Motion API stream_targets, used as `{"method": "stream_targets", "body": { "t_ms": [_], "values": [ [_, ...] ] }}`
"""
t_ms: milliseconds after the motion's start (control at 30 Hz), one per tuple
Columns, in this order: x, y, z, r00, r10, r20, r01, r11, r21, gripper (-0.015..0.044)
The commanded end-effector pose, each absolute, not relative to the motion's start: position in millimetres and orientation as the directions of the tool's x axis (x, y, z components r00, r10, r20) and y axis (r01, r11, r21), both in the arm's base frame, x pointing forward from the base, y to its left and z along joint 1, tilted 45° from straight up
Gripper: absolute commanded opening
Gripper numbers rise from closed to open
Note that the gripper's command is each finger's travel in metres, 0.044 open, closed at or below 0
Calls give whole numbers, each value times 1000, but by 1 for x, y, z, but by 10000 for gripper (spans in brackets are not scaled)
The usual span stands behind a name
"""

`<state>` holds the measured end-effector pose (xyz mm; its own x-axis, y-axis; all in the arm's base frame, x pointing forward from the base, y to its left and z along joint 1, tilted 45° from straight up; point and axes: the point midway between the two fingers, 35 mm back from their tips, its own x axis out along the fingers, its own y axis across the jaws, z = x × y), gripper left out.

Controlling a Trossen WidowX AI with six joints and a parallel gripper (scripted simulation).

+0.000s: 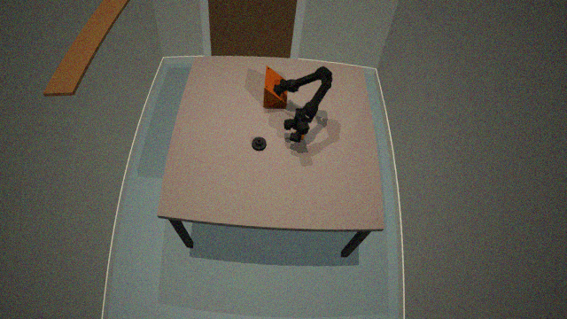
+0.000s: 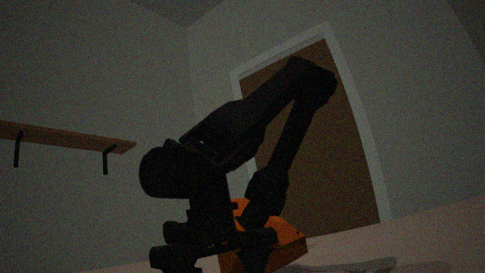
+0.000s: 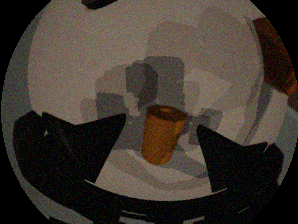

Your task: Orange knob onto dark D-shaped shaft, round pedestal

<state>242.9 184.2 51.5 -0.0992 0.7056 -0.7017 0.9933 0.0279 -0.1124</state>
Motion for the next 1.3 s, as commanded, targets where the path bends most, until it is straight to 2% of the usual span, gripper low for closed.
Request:
{"method": "stream_targets", "body": {
  "t_ms": [0, 200, 500, 800, 900, 1267],
  "values": [
    [242, 185, 48, -102, 702, -705, 992, 22, -121, 387],
    [242, 185, 48, -102, 702, -705, 992, 22, -121, 240],
    [242, 185, 48, -102, 702, -705, 992, 22, -121, 240],
    [242, 185, 48, -102, 702, -705, 992, 22, -121, 180],
    [242, 185, 48, -102, 701, -706, 992, 22, -121, 179],
    [244, 187, 59, -112, 574, -811, 993, 27, -118, 179]
  ]
}}
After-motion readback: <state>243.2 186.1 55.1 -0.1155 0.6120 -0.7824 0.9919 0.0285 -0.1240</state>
